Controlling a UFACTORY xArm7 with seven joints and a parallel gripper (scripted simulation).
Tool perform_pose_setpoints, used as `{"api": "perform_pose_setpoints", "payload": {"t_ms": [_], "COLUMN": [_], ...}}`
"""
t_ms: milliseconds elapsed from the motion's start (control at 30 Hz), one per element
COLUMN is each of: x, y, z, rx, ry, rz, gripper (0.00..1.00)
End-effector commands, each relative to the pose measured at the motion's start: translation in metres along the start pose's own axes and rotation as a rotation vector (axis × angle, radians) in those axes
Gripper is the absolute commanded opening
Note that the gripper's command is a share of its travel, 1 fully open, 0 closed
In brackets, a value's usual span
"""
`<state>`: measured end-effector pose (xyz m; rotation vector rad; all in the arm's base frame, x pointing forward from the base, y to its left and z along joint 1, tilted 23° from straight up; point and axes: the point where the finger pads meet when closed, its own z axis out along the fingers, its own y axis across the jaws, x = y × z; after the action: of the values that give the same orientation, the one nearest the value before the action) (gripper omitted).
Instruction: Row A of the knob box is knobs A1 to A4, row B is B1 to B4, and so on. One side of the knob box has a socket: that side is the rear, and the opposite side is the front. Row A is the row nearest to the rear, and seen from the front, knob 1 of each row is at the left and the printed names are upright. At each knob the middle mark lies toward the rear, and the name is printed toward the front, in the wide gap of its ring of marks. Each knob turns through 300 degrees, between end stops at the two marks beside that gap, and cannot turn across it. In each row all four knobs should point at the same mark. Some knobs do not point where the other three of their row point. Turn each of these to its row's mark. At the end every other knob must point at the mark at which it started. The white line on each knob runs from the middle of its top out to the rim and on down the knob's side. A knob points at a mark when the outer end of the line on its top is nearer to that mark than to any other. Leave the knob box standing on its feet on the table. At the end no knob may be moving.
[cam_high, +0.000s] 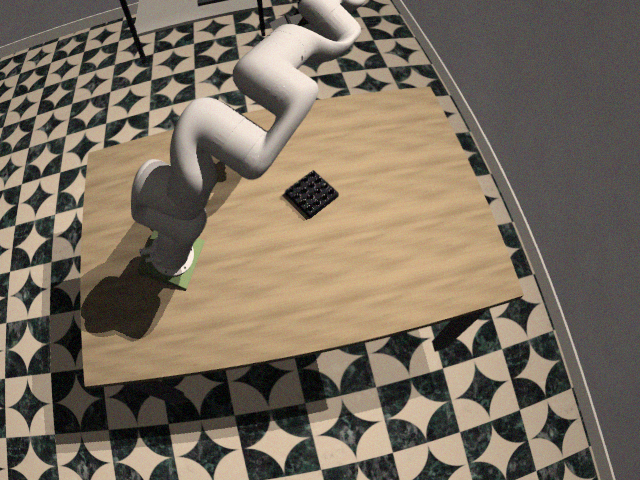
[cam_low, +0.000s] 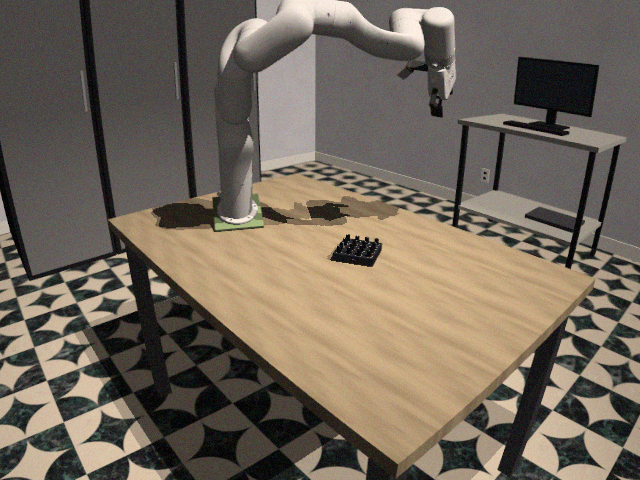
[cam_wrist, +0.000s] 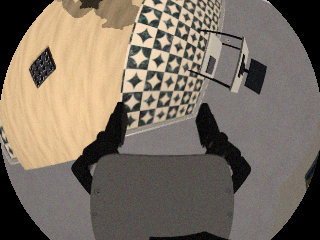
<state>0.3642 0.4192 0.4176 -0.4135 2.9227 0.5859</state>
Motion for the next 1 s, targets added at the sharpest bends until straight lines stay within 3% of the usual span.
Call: {"api": "perform_pose_setpoints", "payload": {"t_ms": [0,700,967], "x": [0.0,0.0,-0.004], "y": [0.002,0.001,-0.023], "z": [-0.002,-0.003,0.003], "rx": [-0.003,-0.004,0.019], "ry": [-0.003,-0.007,-0.026], "rz": [-0.003,0.01,0.204], "gripper": [1.0,1.0,1.0]}}
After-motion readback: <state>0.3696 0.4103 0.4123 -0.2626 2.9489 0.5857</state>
